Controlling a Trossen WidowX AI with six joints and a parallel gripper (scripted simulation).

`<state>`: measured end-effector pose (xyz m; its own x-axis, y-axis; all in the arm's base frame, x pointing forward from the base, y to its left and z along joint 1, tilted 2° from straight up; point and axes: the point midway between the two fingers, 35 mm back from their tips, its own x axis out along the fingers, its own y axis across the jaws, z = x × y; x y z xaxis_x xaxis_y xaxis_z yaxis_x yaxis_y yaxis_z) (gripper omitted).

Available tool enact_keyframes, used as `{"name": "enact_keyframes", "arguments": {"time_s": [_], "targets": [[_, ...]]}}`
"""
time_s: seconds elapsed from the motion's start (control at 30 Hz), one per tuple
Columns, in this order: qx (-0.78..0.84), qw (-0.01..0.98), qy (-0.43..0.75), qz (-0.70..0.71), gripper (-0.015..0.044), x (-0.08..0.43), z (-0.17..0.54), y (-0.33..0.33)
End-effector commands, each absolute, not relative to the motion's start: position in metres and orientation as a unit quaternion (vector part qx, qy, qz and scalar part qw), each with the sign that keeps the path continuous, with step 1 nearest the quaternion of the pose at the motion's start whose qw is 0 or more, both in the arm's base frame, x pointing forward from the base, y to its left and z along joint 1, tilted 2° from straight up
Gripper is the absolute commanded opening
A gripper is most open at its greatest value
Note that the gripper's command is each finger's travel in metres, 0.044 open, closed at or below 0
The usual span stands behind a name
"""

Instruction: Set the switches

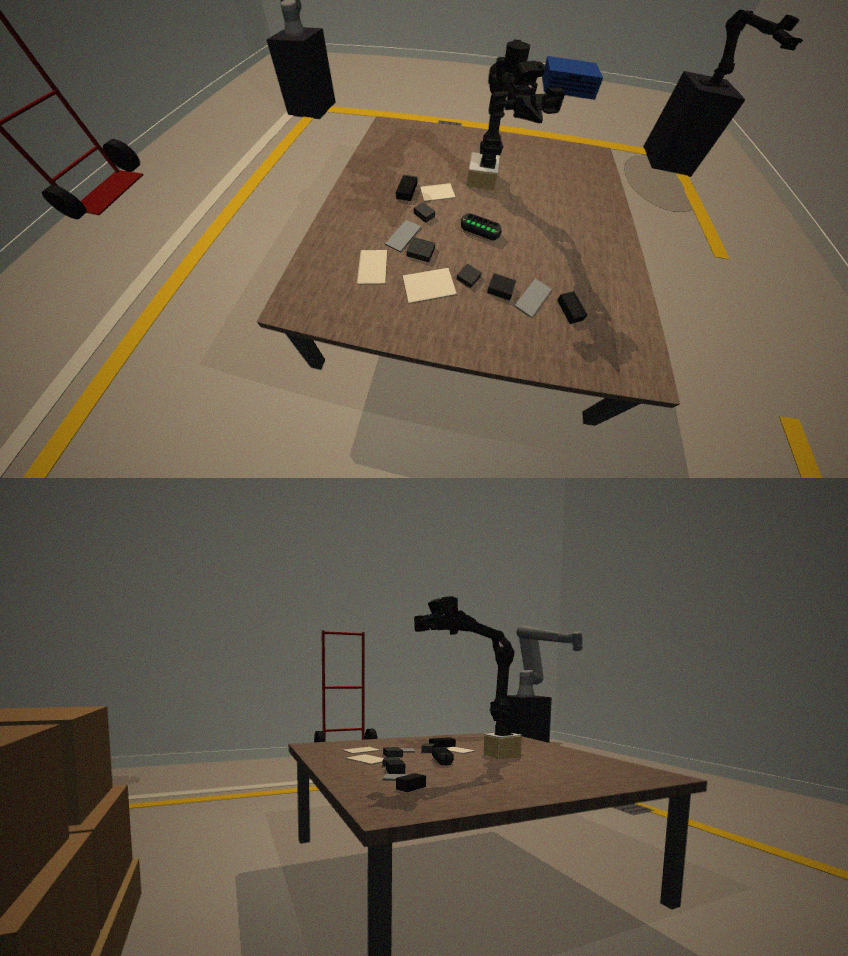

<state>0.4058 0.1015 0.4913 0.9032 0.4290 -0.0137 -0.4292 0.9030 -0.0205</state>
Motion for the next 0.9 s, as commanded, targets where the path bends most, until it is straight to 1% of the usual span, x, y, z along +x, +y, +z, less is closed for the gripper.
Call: {"name": "enact_keyframes", "arguments": {"time_s": [0.0, 0.13, 0.27, 0.5, 0.7, 0.87], "targets": [[0.09, 0.971, 0.114, 0.192, 0.0, 0.434, 0.435, 0.102], [0.198, 0.942, 0.229, 0.143, 0.0, 0.458, 0.371, 0.1], [0.298, 0.891, 0.336, 0.068, 0.0, 0.471, 0.305, 0.097], [0.441, 0.747, 0.481, -0.127, 0.0, 0.469, 0.187, 0.087], [0.507, 0.583, 0.537, -0.339, 0.0, 0.441, 0.097, 0.075], [0.507, 0.426, 0.52, -0.539, 0.0, 0.4, 0.031, 0.061]]}}
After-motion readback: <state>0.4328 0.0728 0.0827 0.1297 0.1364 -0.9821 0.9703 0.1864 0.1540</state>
